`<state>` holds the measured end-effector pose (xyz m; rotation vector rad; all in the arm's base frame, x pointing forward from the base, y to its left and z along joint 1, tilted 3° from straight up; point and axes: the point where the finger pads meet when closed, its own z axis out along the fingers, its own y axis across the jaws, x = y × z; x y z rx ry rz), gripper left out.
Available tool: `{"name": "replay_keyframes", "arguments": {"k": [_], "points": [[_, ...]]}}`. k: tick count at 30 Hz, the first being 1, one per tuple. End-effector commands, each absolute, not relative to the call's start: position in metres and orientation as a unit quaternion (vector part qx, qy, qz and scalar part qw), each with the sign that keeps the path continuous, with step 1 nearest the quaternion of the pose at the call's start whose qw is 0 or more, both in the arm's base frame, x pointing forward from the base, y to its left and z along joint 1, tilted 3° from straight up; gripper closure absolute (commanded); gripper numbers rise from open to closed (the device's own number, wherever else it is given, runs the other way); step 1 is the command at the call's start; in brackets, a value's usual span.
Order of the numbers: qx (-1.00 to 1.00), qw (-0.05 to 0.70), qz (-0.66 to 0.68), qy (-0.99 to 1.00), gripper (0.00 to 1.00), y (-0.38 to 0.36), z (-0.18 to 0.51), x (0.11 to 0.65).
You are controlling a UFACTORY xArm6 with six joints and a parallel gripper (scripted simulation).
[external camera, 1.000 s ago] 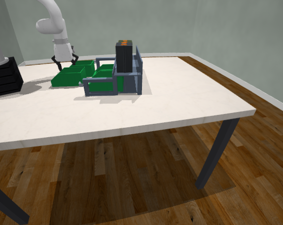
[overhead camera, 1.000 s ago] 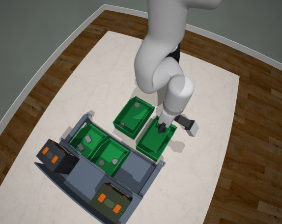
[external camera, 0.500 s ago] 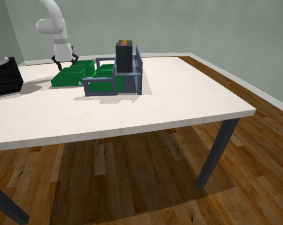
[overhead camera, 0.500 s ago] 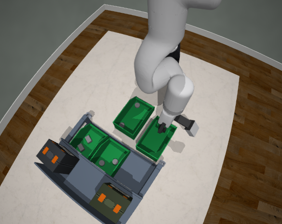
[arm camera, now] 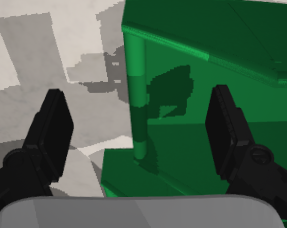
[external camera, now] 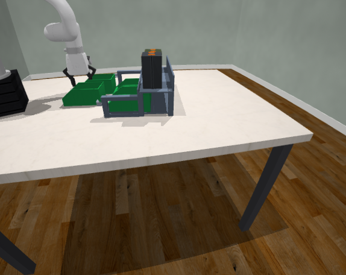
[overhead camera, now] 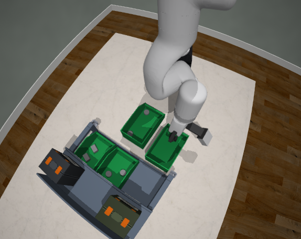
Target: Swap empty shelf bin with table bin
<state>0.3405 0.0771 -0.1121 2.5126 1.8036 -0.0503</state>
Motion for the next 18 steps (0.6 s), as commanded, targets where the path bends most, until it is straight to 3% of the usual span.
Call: {"name": "replay_keyframes", "arguments": {"k": [1,18], "points": [[0.812,0.025,-0.015,0.583,0.05,0.0774,-0.1114,0.3417],[0.812,0.025,-0.015,0.583,0.05,0.0776,-0.1078,0.3417]]}}
